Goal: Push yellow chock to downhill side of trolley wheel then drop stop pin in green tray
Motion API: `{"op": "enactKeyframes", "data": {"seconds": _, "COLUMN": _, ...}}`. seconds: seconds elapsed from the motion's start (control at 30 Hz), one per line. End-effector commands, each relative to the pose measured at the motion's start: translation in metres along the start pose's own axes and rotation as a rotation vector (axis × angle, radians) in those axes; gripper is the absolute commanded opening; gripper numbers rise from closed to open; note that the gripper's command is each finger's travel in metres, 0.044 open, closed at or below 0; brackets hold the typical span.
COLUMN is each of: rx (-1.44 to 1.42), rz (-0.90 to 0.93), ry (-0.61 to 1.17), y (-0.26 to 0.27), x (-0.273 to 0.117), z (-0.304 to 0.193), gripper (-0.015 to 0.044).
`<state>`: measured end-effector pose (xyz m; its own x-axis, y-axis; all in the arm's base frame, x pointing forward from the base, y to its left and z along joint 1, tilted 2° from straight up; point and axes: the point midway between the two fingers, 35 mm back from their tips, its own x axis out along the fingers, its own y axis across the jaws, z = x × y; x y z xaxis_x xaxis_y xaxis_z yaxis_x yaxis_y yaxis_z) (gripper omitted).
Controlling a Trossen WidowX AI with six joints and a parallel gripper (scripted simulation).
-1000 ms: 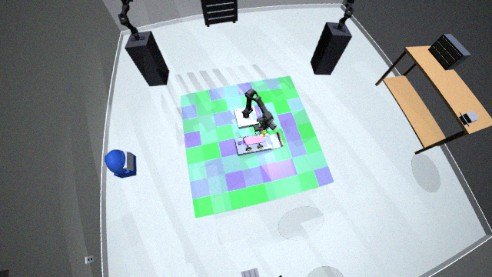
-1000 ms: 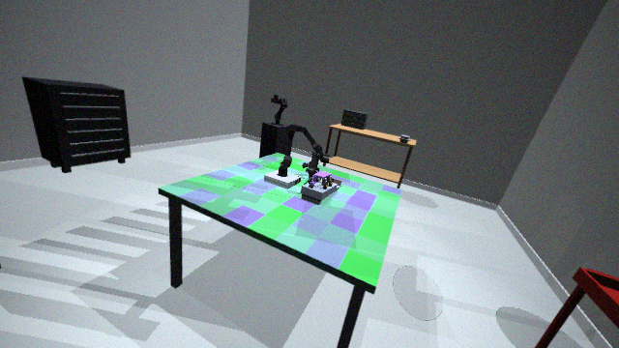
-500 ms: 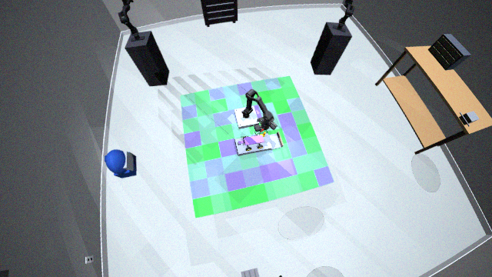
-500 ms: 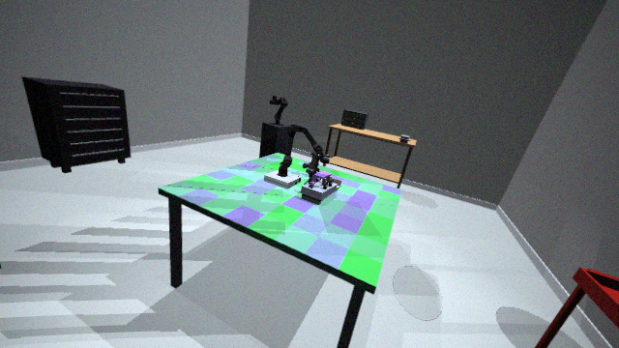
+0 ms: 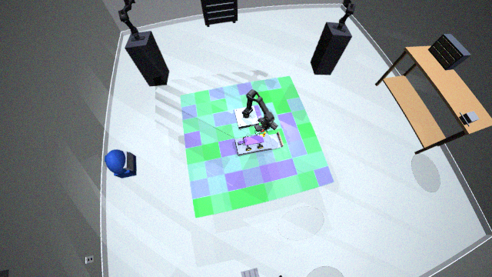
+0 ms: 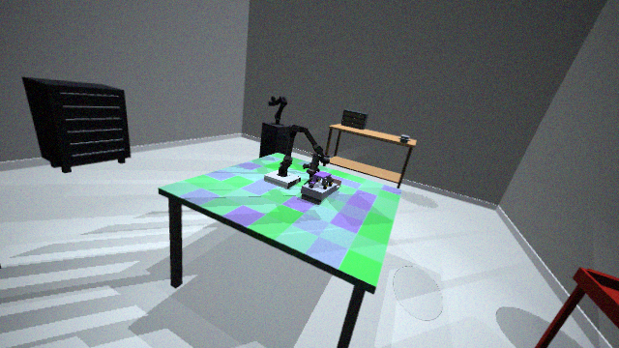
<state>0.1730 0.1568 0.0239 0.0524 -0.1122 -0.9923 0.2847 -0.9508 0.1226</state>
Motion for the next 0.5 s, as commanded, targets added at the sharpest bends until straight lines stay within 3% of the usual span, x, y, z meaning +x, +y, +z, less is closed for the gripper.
{"op": "enactKeyframes", "data": {"seconds": 0.0, "rx": 0.004, "rz": -0.004, "ry": 0.004, "y": -0.0023, "x": -0.0004, "z": -0.0017, "gripper": 0.019}}
{"op": "enactKeyframes", "data": {"seconds": 0.2, "rx": 0.004, "rz": -0.004, "ry": 0.004, "y": -0.0024, "x": -0.0004, "z": -0.0017, "gripper": 0.019}}
{"op": "enactKeyframes", "data": {"seconds": 0.37, "rx": 0.0, "rz": -0.001, "ry": 0.001, "y": -0.0014, "x": 0.0, "z": -0.0008, "gripper": 0.0321}}
{"op": "enactKeyframes", "data": {"seconds": 0.47, "rx": 0.0, "rz": -0.001, "ry": 0.001, "y": -0.0014, "x": 0.0, "z": -0.0008, "gripper": 0.034}}
